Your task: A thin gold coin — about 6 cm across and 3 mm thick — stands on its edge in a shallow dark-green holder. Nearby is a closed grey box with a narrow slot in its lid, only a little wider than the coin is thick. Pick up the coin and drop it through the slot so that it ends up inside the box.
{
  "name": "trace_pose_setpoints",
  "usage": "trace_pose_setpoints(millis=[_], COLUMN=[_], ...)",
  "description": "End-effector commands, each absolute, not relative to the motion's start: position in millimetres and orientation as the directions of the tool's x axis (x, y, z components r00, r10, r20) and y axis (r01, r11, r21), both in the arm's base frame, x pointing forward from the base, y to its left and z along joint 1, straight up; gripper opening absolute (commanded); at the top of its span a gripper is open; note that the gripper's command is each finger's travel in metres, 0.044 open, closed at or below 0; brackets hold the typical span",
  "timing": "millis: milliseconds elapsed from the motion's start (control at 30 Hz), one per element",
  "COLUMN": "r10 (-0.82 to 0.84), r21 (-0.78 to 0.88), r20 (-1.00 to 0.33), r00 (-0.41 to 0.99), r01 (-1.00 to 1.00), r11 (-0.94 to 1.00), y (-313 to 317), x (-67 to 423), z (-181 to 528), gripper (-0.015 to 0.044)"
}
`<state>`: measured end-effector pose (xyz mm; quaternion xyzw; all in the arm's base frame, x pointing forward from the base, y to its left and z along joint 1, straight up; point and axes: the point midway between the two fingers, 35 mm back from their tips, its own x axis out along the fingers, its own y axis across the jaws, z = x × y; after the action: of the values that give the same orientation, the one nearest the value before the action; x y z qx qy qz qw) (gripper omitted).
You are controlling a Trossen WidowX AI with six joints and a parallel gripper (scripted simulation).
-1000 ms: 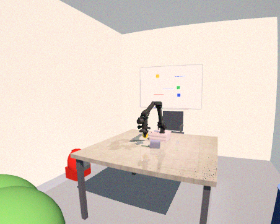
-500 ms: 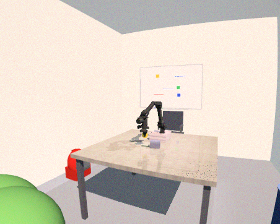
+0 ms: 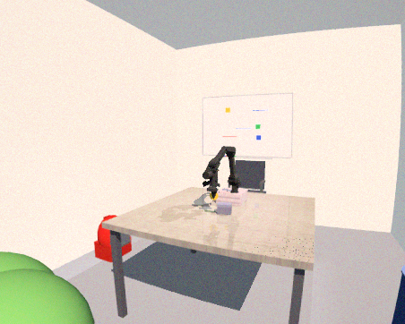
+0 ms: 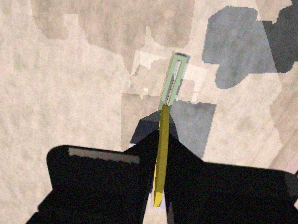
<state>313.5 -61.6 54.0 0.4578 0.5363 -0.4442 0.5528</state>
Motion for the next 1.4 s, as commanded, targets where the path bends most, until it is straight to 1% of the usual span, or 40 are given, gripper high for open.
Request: trace_pose_setpoints(millis=[0,900,1367], r10=[0.001,0.008,0.007], r21=[0.026,0.027,0.03], r20=[-1.0,-1.0,-1.0], r00=[0.027,0.026,0.029], r01=[0.982,0.983,0.982], r11=[0.185,0.184,0.187], y=[-50,18,14], x=[311,302,305], z=[53,53,54], gripper=[0.0,0.0,0.0])
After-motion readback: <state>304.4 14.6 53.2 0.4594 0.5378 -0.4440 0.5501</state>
